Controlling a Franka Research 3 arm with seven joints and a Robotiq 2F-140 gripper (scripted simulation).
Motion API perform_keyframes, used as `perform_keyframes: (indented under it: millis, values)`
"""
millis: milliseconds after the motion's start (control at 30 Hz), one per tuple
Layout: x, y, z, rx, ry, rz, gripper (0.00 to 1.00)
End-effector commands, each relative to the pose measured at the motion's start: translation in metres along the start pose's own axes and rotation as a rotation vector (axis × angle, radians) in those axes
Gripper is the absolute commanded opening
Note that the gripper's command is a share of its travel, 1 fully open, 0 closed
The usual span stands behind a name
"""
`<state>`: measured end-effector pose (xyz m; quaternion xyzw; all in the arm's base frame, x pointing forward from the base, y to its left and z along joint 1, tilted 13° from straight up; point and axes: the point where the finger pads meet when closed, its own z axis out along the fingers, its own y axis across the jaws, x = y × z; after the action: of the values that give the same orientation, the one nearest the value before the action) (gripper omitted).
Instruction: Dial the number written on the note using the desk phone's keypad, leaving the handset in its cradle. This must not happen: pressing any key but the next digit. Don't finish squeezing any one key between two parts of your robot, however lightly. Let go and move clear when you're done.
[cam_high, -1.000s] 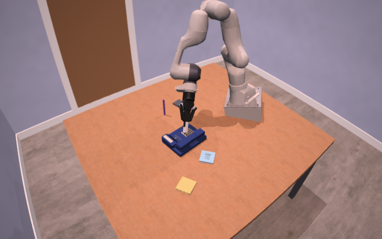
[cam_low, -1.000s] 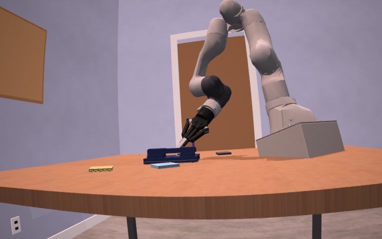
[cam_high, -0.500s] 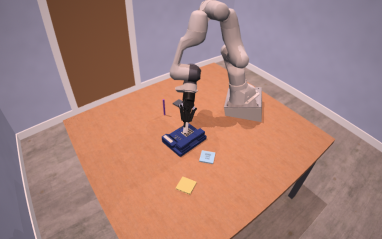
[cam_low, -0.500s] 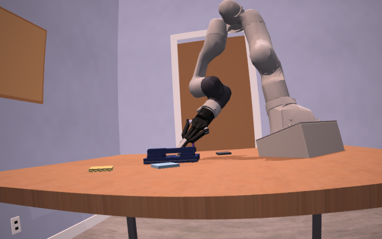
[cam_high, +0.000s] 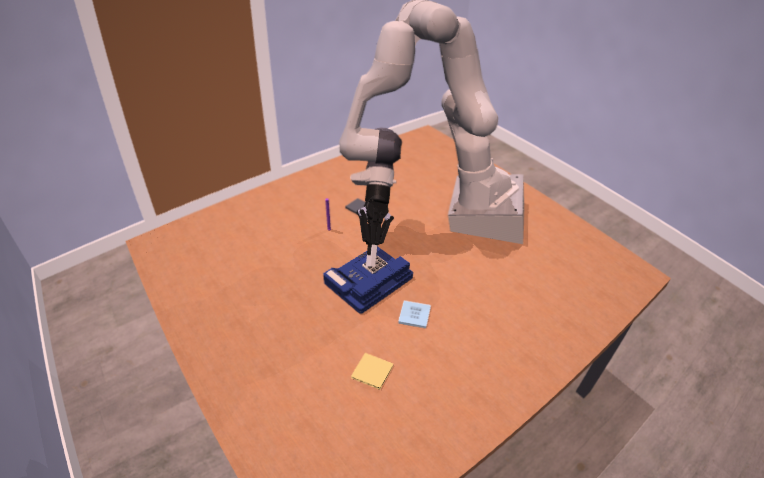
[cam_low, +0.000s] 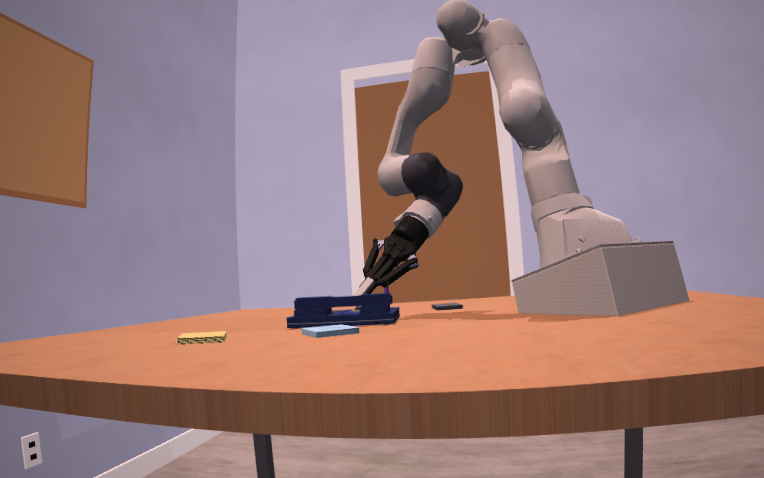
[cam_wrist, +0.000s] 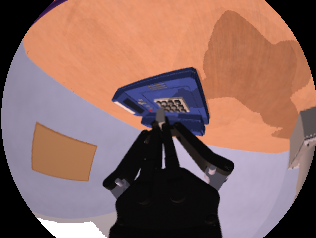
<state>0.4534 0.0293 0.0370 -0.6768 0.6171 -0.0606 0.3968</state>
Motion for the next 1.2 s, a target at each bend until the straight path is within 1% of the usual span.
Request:
perform_keyframes:
  millis: [0, 633, 767, 1000, 1167]
  values:
    - [0.001, -0.0002, 0.0006, 0.003, -0.001, -0.003, 0.0]
    - [0.0021, 0.0007, 0.0019, 0.003, -0.001, -0.003, 0.0]
    - [0.0014, 0.0001, 0.0011, 0.003, -0.001, -0.003, 0.0]
    - [-0.0046, -0.0047, -0.0059, 0.003, -0.001, -0.003, 0.0]
    - [-0.0048, -0.0047, -0.0063, 0.003, -0.001, -0.003, 0.0]
